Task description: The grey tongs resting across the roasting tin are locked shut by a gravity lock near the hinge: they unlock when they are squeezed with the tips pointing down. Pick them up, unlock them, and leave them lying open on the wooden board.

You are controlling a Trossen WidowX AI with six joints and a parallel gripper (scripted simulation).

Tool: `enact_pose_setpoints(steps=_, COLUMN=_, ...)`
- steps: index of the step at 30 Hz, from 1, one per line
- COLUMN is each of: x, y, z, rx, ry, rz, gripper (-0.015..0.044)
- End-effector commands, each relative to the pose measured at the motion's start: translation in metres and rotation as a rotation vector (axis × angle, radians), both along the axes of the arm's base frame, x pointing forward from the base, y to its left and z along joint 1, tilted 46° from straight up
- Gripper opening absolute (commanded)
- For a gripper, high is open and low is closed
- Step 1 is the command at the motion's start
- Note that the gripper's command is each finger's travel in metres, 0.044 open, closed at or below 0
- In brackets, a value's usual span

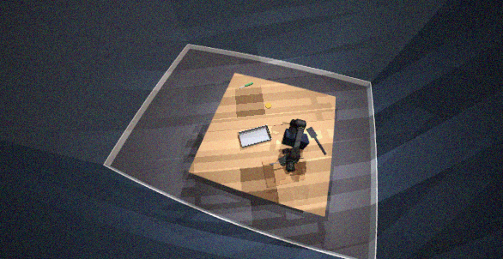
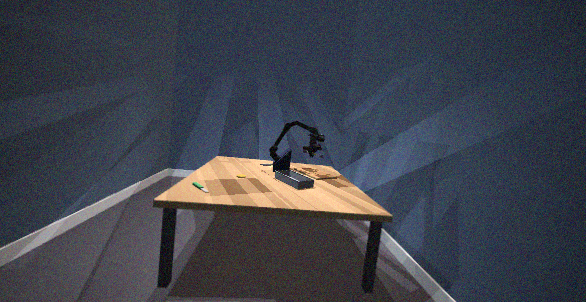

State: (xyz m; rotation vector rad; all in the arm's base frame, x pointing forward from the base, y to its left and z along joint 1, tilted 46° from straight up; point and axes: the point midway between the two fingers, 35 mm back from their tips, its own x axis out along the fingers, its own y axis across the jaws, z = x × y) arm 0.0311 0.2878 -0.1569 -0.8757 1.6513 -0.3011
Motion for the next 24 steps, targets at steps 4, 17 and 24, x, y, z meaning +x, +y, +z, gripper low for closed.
enact_pose_setpoints(steps=4, x=-0.002, y=0.002, z=0.001, rx=-0.007, ry=0.038, rz=-0.027, gripper=-0.0150)
enact_pose_setpoints(steps=17, x=-0.002, y=-0.005, z=-0.010, rx=-0.007, ry=0.037, rz=-0.027, gripper=-0.0150)
enact_pose_setpoints(steps=24, x=-0.003, y=-0.012, z=-0.019, rx=-0.007, ry=0.037, rz=-0.026, gripper=-0.0150)
